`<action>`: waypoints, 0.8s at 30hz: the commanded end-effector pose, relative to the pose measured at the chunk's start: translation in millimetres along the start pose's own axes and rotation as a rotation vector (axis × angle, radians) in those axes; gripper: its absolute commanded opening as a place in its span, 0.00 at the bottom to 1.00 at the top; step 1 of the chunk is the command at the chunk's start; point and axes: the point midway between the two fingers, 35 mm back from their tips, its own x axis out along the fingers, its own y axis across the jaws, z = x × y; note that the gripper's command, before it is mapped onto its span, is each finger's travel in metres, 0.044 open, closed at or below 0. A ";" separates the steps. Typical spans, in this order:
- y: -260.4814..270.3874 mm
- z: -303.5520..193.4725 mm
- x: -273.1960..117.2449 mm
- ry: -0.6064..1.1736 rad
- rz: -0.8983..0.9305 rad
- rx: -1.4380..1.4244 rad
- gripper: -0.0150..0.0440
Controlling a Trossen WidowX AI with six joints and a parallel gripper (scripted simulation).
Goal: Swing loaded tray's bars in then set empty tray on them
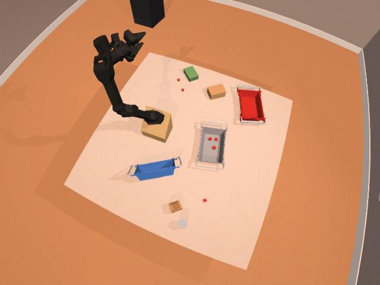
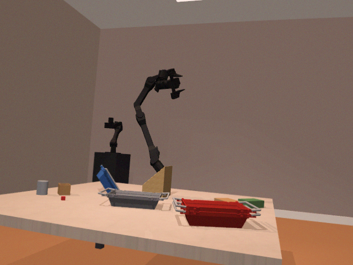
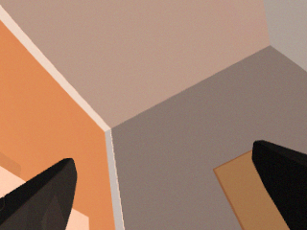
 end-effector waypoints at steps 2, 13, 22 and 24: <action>0.0 0.0 0.0 0.000 0.000 0.000 0.84; -1.7 -33.7 48.8 0.120 0.049 0.061 0.39; 11.6 -100.0 144.4 0.332 0.130 0.275 0.39; 18.5 -124.0 167.8 0.405 0.146 0.353 0.39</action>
